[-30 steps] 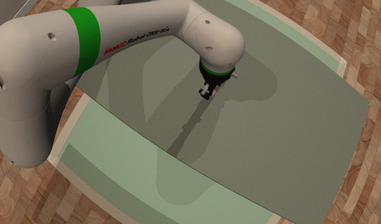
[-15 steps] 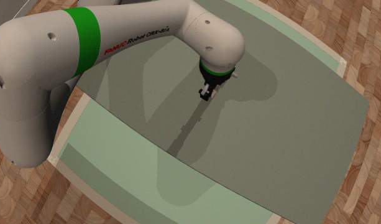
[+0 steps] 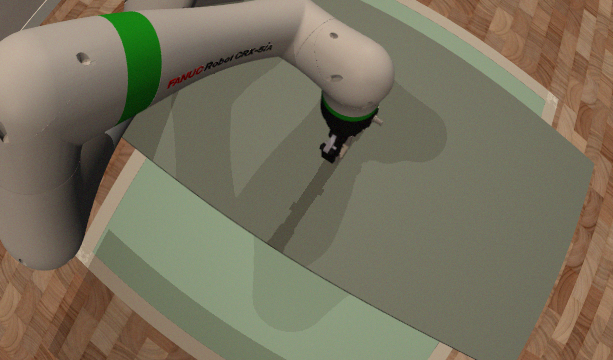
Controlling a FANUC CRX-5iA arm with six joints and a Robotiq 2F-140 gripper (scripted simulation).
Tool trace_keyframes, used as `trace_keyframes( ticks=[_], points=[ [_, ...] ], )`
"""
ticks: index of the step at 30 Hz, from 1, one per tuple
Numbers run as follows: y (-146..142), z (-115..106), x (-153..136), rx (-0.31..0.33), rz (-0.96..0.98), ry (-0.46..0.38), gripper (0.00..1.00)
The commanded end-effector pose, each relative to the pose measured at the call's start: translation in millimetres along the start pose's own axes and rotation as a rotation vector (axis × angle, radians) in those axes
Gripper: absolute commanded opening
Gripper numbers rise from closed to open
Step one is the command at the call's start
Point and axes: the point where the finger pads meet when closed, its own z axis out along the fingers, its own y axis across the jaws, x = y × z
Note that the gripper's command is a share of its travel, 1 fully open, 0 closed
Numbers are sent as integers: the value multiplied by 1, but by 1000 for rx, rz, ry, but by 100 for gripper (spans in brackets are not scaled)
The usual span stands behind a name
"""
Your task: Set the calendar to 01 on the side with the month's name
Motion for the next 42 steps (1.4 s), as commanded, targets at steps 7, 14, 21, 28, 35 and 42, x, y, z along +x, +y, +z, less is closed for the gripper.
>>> trace_keyframes(
  ticks=[7,14,21,28,35,42],
  points=[
    [0,-14,0,0,0,0,28],
    [0,-50,0,0,0,0,28],
    [0,-78,0,0,0,0,28],
    [0,-90,0,0,0,0,28],
    [0,-90,0,0,0,0,100],
    [0,-90,0,0,0,0,100]
  ],
)
